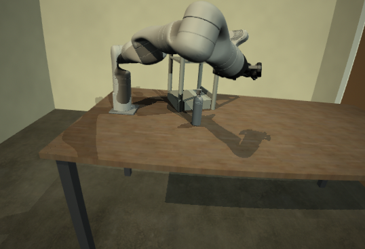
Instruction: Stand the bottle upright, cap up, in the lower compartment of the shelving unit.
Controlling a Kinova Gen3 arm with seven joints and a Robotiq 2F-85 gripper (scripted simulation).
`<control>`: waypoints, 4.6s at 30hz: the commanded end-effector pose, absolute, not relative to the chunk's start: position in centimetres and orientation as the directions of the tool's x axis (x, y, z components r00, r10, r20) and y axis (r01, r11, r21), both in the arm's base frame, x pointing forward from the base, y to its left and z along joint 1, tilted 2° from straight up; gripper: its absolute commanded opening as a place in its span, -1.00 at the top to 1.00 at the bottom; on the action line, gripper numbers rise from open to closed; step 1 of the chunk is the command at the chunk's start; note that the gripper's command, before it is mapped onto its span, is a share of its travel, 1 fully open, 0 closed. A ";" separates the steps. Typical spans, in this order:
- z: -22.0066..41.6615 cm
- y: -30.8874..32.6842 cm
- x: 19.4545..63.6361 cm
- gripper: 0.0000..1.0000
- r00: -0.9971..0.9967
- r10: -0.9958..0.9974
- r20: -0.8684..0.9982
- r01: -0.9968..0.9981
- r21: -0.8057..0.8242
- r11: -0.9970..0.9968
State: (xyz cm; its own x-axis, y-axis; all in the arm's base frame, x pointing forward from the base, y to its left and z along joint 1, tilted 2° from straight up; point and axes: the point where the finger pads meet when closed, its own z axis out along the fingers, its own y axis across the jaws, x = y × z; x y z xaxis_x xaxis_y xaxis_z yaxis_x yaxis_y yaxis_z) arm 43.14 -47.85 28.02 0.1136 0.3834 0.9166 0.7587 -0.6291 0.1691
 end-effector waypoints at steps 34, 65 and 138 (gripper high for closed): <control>28.0 -44.3 40.7 -0.26 0.117 0.383 0.916 0.744 0.174 -0.645; 27.9 -44.1 40.7 -0.26 0.115 0.380 0.918 0.748 0.172 -0.641; 26.9 -39.6 41.3 -0.26 0.090 0.317 0.944 0.821 0.110 -0.561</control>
State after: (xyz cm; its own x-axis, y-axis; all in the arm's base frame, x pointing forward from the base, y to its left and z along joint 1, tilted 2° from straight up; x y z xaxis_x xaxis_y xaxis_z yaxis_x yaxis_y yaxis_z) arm 41.90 -42.22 25.60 0.1064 0.3143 0.9433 0.8185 -0.5664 0.0964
